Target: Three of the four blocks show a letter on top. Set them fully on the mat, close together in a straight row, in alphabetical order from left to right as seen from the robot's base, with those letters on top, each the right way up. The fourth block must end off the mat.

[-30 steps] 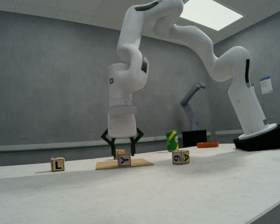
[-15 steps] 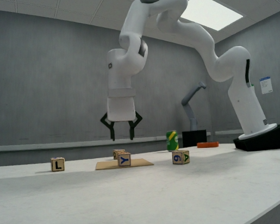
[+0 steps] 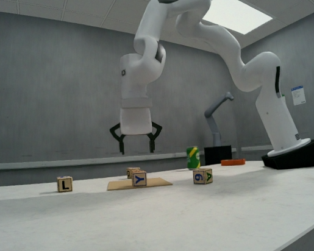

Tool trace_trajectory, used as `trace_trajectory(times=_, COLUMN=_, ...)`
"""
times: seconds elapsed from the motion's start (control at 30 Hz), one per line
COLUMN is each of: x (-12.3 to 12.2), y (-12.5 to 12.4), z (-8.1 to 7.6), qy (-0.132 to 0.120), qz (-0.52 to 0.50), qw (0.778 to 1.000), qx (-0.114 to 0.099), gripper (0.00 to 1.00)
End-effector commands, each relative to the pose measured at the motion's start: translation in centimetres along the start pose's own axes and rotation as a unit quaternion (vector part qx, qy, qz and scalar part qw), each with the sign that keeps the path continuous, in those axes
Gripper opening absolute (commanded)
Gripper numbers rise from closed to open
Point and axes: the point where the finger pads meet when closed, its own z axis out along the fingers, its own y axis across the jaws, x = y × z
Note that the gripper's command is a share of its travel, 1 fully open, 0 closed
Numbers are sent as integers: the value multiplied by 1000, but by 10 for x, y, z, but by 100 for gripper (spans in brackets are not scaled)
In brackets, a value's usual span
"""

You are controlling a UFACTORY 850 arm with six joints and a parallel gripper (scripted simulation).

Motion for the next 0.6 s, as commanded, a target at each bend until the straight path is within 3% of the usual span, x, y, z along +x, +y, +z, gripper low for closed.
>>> trace_trajectory(times=0.0, x=0, y=1, z=-1, qy=0, qz=0, qw=1000, qx=-1, gripper=100)
trace_trajectory(times=0.3, x=1, y=0, z=-1, qy=0, qz=-8, qw=1000, qx=-1, gripper=100)
trace_trajectory(times=0.57, x=8, y=-17, z=-1, qy=-4, qz=-110, qw=994, qx=-1, gripper=100)
